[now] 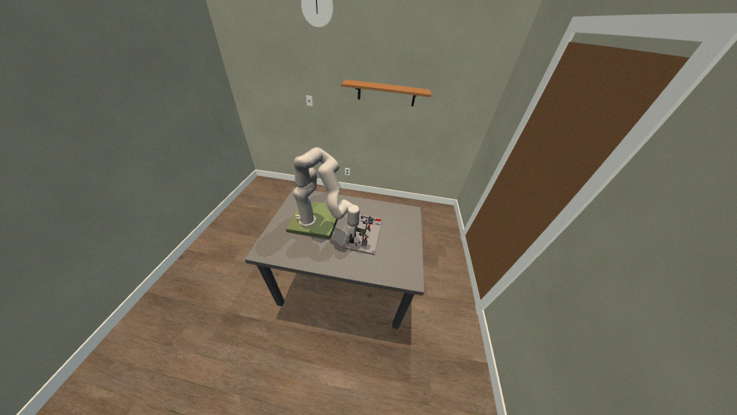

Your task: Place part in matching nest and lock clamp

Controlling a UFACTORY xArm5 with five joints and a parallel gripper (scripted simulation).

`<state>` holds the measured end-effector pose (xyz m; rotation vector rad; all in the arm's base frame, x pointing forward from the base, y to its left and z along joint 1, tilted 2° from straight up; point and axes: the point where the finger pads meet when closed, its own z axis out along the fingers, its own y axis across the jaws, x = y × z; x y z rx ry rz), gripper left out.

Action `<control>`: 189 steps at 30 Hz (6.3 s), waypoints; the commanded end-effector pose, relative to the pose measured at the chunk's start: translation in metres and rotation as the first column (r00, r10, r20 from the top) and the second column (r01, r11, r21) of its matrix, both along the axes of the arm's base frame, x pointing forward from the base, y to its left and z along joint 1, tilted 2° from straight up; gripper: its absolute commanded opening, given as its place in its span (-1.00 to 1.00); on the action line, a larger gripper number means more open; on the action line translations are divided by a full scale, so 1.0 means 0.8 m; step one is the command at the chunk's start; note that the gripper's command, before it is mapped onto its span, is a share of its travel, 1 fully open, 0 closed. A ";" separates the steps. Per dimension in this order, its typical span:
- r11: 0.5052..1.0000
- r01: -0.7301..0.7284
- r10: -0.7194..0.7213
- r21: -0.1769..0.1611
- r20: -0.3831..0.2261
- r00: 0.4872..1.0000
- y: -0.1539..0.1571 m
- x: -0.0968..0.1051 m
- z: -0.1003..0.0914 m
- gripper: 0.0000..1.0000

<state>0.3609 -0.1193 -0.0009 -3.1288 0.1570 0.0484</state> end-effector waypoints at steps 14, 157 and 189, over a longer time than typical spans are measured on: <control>1.000 0.000 0.000 -0.001 0.003 1.000 -0.001 0.002 0.001 -1.00; 1.000 0.000 0.000 -0.001 0.003 1.000 -0.006 0.008 0.068 1.00; 1.000 0.000 0.000 -0.001 0.003 1.000 -0.006 0.010 0.159 -0.05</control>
